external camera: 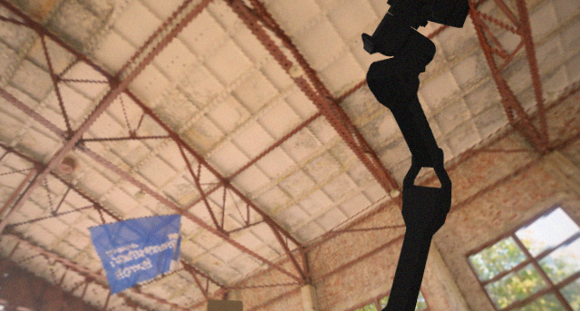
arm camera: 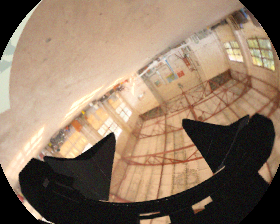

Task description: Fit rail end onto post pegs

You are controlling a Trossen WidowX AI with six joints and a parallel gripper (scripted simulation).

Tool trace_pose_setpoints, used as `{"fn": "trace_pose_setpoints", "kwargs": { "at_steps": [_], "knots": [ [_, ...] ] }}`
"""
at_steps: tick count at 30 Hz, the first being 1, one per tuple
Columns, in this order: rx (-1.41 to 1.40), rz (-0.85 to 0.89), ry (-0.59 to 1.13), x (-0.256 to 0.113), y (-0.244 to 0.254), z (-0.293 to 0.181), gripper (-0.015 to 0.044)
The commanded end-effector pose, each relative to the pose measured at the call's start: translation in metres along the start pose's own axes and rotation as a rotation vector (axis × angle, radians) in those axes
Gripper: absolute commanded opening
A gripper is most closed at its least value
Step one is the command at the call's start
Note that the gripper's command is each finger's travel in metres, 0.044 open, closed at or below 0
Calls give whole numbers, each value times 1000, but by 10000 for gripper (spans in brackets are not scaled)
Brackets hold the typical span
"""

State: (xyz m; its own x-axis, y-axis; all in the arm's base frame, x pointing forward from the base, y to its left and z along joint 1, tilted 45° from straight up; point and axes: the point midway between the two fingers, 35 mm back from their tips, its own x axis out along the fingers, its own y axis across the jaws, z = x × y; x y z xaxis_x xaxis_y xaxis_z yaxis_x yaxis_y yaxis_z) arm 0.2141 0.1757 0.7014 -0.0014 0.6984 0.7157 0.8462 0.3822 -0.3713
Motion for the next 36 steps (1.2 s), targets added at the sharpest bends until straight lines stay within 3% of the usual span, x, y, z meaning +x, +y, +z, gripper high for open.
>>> {"fn": "trace_pose_setpoints", "kwargs": {
  "at_steps": [1, 10, 20, 29, 36],
  "knots": [
    [88, 174, 44, -19, 73, -11, 440],
    [273, 531, 127, -87, 208, -20, 440],
    [501, 909, 236, -202, 326, -9, 440],
    [767, 1237, 367, -328, 390, 27, 440],
    [931, 1375, 434, -386, 404, 55, 440]
  ]
}}
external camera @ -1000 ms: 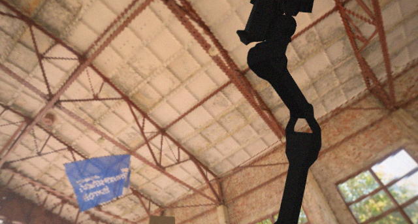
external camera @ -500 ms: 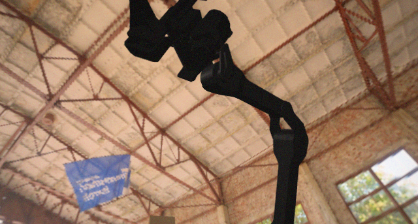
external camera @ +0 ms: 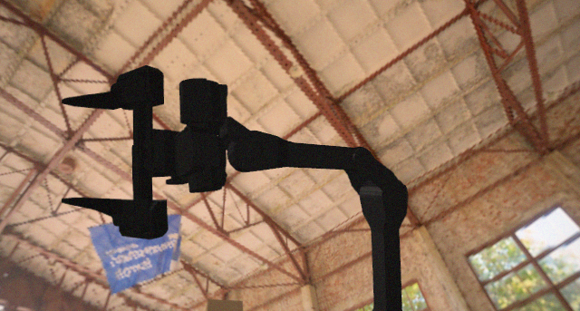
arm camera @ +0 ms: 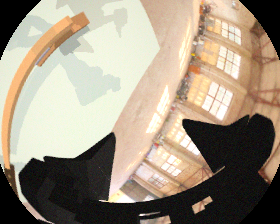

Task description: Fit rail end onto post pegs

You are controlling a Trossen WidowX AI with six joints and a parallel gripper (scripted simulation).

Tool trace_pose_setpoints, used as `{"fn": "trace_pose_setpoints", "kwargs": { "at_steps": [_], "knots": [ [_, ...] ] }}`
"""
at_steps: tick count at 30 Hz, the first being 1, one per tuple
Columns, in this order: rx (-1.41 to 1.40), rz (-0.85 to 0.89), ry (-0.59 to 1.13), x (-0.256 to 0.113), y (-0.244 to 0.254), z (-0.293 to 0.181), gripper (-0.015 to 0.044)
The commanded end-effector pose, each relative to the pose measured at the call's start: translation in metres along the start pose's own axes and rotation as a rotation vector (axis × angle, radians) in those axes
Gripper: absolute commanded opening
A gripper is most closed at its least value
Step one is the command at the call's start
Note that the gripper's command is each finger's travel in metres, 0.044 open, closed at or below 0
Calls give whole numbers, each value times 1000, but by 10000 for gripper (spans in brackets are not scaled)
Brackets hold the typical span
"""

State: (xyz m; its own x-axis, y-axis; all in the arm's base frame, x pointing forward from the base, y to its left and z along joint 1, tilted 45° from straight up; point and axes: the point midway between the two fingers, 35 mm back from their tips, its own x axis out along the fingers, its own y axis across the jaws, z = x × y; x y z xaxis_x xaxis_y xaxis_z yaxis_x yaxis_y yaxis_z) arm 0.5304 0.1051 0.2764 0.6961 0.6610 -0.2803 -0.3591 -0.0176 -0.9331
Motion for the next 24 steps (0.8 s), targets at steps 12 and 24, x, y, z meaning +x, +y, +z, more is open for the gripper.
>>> {"fn": "trace_pose_setpoints", "kwargs": {
  "at_steps": [12, 24],
  "knots": [
    [498, 538, 56, -27, 213, -57, 440],
    [983, 944, -11, -103, 353, -27, 440]
  ]
}}
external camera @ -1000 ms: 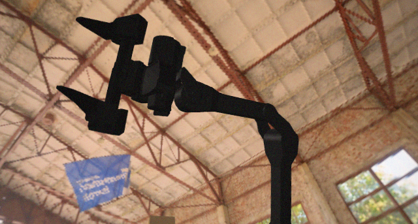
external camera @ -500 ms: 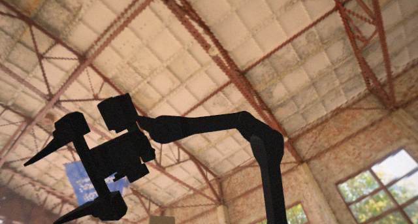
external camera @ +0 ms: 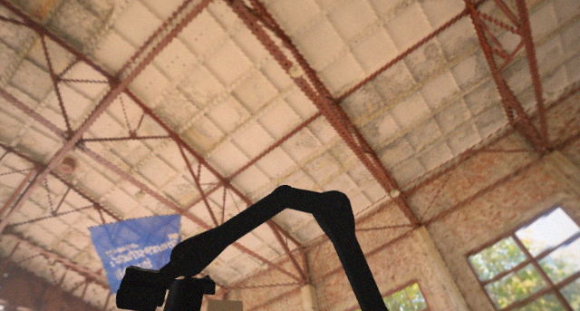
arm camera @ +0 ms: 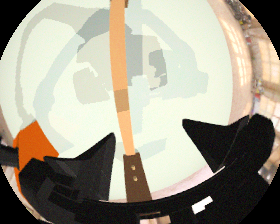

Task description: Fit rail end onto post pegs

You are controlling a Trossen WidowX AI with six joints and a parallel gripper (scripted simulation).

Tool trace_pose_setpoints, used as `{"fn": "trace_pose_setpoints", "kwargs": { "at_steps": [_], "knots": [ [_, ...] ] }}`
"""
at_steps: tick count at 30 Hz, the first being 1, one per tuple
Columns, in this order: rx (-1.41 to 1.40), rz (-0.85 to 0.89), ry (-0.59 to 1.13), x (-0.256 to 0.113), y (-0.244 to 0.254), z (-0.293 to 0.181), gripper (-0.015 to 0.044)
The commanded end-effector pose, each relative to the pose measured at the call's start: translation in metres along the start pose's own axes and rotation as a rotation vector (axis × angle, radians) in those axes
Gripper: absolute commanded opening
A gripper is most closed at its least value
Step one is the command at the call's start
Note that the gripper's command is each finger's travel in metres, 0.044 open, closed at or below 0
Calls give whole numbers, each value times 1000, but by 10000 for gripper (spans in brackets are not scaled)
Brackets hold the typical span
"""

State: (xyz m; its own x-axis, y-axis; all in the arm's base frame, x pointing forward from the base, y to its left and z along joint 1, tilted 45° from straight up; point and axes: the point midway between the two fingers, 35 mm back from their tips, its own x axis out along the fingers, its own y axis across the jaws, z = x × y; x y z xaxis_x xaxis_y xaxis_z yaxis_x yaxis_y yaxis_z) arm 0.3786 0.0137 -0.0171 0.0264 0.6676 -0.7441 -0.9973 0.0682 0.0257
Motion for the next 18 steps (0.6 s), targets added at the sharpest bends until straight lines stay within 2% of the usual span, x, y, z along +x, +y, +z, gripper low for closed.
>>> {"fn": "trace_pose_setpoints", "kwargs": {
  "at_steps": [1, 18],
  "knots": [
    [93, 94, -37, 7, 29, -13, 440],
    [93, 93, -36, 24, 30, -13, 440]
  ]
}}
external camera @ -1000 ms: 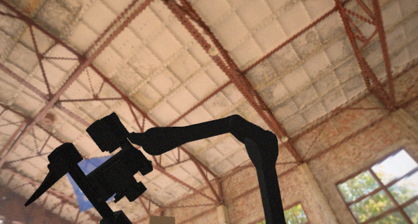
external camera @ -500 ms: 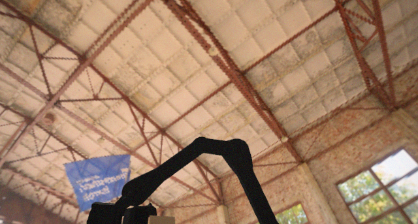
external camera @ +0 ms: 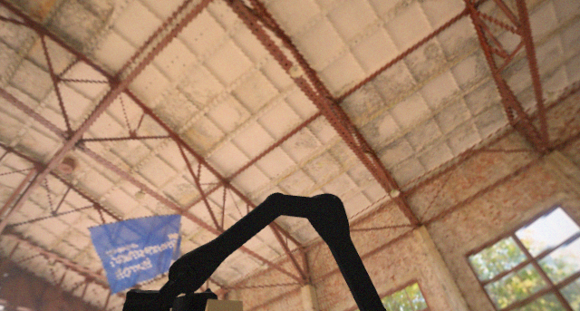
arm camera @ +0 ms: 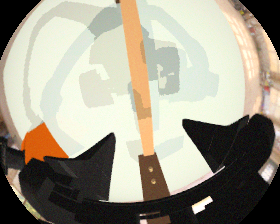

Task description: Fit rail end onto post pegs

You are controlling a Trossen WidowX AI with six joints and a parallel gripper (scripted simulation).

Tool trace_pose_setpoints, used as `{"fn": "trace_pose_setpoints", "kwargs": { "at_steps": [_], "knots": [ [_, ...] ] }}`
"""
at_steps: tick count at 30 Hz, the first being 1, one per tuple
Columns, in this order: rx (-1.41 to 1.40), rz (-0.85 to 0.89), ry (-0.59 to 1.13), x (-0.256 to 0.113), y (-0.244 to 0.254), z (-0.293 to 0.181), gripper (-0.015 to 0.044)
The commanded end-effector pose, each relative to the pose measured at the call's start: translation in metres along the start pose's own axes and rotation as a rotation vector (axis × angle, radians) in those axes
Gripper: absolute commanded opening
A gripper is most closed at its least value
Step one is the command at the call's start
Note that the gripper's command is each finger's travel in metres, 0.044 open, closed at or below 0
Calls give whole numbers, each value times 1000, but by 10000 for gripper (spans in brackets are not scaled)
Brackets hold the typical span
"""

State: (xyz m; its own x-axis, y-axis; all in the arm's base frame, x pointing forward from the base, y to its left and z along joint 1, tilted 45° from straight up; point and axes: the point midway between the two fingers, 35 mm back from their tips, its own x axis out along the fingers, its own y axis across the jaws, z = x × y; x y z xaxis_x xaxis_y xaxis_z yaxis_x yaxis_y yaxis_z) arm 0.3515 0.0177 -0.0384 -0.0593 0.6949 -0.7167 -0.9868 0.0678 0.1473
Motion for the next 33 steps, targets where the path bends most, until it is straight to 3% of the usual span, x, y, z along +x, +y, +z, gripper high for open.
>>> {"fn": "trace_pose_setpoints", "kwargs": {
  "at_steps": [1, 33],
  "knots": [
    [10, 4, -7, 8, 2, 0, 440],
    [9, 5, -11, 59, 4, 0, 440]
  ]
}}
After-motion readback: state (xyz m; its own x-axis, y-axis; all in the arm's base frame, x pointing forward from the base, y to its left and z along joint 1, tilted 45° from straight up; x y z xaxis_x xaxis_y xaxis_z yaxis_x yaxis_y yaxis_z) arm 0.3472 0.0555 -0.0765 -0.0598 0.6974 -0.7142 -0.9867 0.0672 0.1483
